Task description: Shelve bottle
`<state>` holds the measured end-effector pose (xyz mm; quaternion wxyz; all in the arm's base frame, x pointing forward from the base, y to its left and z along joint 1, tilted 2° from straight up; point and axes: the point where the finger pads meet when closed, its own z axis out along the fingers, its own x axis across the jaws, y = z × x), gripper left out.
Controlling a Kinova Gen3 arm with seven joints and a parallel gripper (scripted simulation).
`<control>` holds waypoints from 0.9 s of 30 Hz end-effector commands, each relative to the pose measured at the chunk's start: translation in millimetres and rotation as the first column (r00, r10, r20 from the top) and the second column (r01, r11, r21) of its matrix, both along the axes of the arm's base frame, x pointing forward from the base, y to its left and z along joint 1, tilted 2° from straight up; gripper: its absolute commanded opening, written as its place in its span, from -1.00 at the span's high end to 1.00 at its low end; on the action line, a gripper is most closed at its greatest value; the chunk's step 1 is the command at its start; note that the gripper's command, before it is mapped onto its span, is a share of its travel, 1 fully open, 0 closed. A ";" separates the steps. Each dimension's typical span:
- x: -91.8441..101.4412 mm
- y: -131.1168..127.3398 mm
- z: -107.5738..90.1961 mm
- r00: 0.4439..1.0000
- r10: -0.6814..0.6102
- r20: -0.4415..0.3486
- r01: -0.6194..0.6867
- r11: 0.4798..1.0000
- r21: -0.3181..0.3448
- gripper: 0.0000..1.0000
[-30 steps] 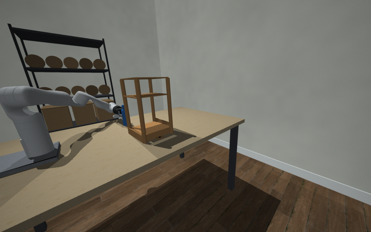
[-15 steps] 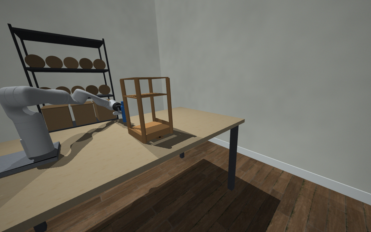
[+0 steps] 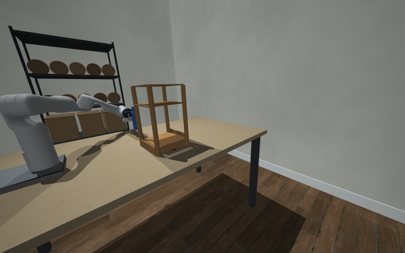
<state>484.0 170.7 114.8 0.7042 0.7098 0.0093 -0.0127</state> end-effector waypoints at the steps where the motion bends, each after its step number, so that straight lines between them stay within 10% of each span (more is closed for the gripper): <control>1: 0.0 1.5 7.3 1.000 0.000 0.005 0.000 1.000 0.005 1.00; 27: 0.2 0.7 11.6 1.000 0.000 0.005 0.000 1.000 0.005 1.00</control>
